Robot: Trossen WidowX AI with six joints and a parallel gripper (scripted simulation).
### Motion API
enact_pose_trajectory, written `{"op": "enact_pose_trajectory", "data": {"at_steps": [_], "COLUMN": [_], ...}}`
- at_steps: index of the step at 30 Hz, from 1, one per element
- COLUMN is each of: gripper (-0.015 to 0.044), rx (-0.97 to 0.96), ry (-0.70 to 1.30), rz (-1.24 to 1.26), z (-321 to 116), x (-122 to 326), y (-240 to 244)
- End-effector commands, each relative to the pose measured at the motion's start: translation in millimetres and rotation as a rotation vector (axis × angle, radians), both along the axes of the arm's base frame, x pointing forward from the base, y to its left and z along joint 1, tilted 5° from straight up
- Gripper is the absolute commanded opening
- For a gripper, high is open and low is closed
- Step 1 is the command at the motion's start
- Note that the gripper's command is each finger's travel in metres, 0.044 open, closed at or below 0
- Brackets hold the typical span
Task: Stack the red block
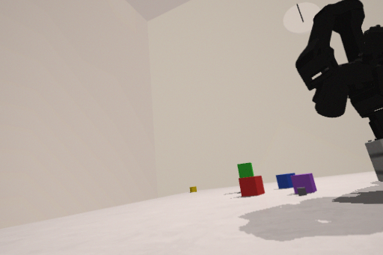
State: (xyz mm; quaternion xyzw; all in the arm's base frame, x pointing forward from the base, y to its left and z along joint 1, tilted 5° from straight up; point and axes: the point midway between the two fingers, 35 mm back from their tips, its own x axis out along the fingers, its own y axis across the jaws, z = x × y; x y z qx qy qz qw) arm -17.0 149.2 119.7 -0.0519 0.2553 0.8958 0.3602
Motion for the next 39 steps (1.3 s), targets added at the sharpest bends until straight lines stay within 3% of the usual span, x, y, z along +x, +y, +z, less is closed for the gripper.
{"op": "enact_pose_trajectory", "data": {"at_steps": [1,19,39], "gripper": [0.0426,0.0440,0.0440], "rx": [-0.006,-0.702,-1.290], "ry": [0.001,0.080,0.309], "rz": [-0.002,-0.408,-1.409], "z": [0,-28,-38], "x": [1,126,293], "y": [0,-13,-113]}}
